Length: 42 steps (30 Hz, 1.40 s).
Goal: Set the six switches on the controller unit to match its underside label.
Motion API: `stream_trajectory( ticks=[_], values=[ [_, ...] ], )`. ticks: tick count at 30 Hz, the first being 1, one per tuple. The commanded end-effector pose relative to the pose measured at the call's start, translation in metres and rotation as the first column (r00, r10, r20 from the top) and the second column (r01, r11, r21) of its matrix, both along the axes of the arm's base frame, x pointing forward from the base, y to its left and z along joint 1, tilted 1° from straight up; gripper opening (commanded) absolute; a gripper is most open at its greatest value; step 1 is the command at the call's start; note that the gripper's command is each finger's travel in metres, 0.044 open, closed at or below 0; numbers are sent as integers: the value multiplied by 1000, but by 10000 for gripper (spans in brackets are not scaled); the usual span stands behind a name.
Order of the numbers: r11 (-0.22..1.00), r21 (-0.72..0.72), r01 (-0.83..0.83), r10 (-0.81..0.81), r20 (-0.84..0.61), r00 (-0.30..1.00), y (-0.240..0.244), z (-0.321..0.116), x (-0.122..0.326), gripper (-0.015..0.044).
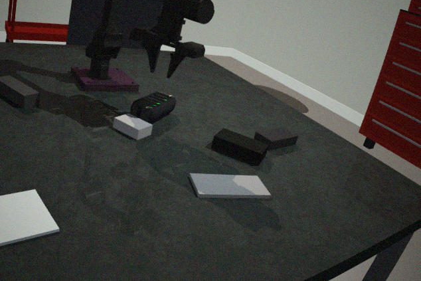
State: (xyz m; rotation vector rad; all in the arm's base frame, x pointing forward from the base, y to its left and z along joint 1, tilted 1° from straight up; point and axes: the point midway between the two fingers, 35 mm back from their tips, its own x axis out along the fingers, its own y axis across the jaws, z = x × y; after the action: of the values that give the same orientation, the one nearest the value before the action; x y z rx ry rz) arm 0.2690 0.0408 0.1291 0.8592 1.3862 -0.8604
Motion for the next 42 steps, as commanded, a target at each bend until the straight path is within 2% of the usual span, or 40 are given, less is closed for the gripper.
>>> stream_trajectory(
  ticks=[1, 6, 8, 18, 25, 42],
  values=[
    [1000, 0, 0, 0, -1, 1000, 0, 0, 0, 315],
    [1000, 0, 0, 0, -1, 1000, 0, 0, 0, 440],
    [1000, 0, 0, 0, -1, 1000, 0, 0, 0, 440],
    [999, 7, -39, 39, -9, 999, -19, -53, -40, 177],
    [999, 7, -42, 42, -10, 999, -20, -57, -43, 0],
    [999, 3, -39, 39, -13, 999, -21, -58, -43, 0]
  ],
)
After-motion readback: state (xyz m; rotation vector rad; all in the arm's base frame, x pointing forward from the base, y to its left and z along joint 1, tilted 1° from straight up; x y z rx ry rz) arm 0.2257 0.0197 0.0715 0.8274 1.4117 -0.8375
